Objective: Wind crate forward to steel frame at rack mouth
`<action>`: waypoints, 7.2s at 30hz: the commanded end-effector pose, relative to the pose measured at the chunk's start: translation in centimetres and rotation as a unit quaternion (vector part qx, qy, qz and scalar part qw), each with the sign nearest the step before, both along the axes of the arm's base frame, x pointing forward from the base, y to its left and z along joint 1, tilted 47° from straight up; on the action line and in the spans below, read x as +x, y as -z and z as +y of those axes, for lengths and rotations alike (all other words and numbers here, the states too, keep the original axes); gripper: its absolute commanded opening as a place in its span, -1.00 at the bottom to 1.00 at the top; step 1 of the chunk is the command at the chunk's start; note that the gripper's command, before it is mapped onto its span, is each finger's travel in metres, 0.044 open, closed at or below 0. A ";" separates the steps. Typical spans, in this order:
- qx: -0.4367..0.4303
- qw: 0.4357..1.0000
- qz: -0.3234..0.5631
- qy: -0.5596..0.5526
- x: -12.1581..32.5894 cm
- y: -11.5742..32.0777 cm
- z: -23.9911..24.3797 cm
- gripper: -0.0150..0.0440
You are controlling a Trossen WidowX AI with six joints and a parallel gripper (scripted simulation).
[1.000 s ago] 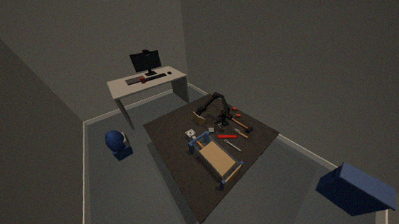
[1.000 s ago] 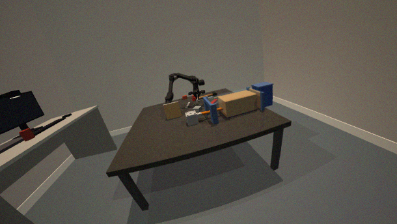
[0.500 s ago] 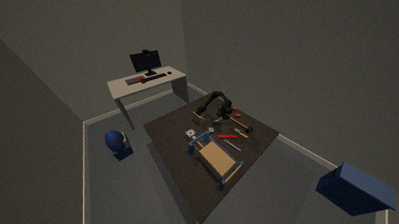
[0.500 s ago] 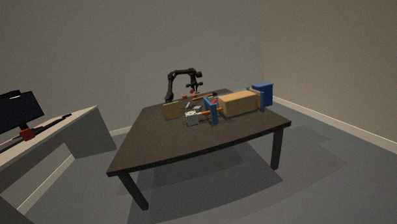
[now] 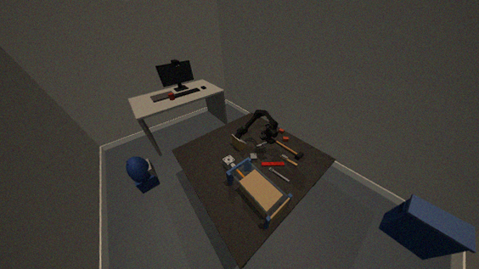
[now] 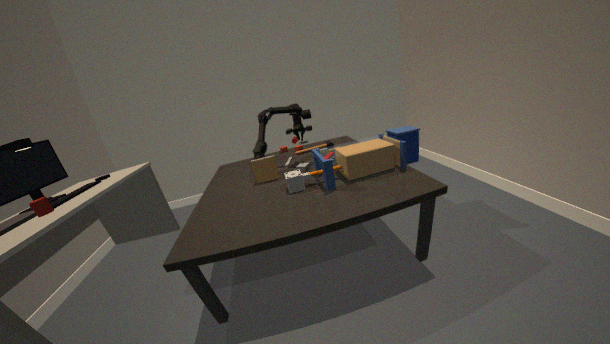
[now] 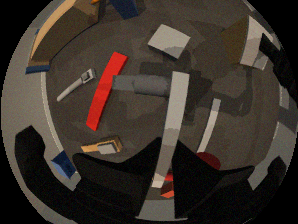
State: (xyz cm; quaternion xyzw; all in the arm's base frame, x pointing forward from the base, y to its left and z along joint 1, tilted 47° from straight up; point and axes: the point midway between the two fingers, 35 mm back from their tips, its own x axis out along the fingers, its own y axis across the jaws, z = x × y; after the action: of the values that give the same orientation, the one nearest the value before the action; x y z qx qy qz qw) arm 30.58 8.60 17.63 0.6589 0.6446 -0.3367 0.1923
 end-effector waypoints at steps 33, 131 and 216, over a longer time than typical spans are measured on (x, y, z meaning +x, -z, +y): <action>-0.035 0.938 -0.246 -0.244 1.3 14.7 -18.4 -0.49; -0.179 0.692 -0.186 -0.675 -10.1 29.1 -28.9 -0.49; -0.328 0.535 0.073 -0.775 -13.7 28.8 -24.7 -0.49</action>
State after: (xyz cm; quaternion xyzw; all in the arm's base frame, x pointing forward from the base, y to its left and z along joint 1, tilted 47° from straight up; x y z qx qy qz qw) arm 16.93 -16.20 -11.14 -0.2310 0.7624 -0.2836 0.5338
